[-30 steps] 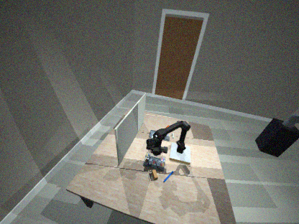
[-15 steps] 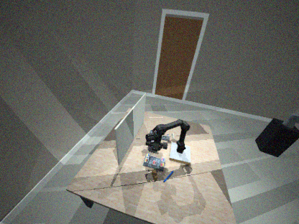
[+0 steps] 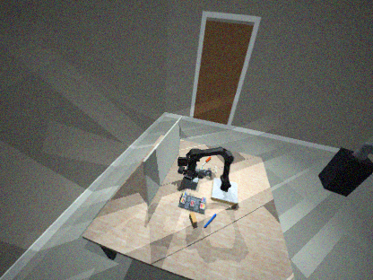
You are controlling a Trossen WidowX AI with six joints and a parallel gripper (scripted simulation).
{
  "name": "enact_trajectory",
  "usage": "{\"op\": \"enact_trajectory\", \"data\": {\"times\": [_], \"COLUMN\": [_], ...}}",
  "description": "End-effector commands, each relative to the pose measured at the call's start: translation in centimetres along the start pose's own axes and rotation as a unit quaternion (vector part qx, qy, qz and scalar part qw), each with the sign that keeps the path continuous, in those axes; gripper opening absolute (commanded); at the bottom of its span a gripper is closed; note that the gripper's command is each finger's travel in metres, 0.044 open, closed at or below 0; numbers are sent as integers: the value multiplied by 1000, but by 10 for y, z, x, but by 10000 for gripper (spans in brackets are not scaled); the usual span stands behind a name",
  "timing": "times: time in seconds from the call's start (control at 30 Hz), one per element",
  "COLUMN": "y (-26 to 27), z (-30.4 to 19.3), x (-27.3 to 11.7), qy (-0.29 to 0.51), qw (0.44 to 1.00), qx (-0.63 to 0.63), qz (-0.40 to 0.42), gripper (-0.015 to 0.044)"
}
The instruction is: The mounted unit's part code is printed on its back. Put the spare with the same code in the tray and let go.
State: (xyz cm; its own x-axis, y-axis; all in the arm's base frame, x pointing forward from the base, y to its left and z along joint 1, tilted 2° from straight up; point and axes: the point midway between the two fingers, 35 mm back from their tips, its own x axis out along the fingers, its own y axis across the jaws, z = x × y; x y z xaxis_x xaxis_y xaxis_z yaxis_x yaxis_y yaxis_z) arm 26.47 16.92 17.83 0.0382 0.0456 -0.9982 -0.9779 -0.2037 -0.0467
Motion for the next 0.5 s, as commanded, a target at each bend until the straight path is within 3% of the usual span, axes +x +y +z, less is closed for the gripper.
{"op": "enact_trajectory", "data": {"times": [0.0, 0.47], "y": [-10, -37], "z": [-15, -92], "x": [-2, -5], "qy": [-3, 8], "qw": [1000, 1000], "qx": [4, 17], "qz": [-3, -7], "gripper": [0, 0]}}
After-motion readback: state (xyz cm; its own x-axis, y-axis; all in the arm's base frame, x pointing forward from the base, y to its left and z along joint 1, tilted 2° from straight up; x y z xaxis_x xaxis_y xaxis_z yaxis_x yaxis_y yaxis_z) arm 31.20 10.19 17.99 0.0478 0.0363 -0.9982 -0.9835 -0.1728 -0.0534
